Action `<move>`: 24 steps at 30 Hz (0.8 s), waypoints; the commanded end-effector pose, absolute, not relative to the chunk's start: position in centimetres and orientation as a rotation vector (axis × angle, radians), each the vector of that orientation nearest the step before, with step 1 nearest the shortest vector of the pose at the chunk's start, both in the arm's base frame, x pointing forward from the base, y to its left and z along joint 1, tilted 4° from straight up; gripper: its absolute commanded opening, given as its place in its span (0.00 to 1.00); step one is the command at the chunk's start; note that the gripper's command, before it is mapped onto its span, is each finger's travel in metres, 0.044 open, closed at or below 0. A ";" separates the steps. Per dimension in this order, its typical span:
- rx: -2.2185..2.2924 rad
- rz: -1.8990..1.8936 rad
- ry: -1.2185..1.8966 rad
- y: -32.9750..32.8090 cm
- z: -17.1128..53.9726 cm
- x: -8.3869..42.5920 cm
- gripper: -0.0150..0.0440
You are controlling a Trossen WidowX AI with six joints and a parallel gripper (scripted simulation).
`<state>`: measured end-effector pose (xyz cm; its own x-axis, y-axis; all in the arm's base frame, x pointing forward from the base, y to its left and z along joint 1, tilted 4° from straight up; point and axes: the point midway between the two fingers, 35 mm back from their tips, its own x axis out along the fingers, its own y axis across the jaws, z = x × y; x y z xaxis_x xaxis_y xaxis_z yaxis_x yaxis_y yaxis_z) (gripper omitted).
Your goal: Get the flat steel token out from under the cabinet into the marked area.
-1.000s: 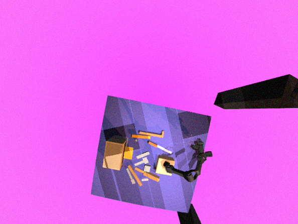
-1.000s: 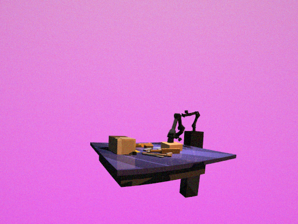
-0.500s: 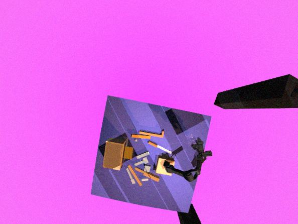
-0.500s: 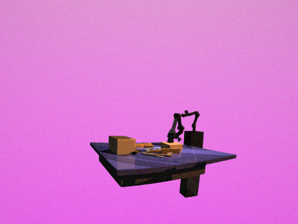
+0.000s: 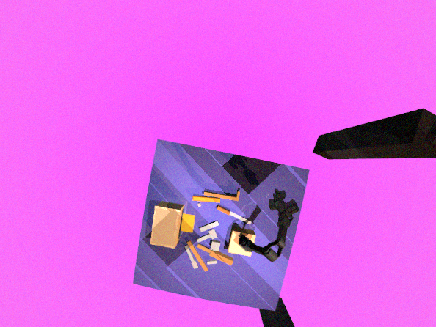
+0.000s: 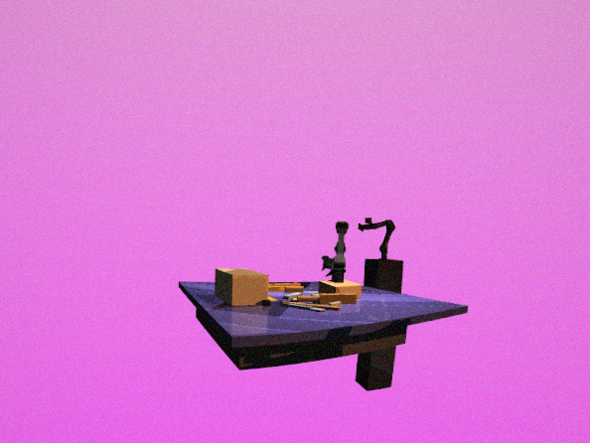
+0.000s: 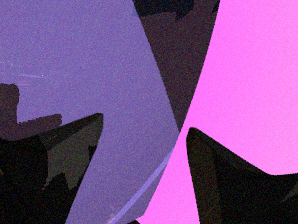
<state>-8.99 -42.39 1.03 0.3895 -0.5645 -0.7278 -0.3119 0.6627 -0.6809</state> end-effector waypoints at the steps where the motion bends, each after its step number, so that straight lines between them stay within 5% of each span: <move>1: -0.803 -0.174 1.176 -42.1 1.3 -6.0 0.71; 24: -0.195 0.012 1.195 -32.7 1.5 16.0 0.71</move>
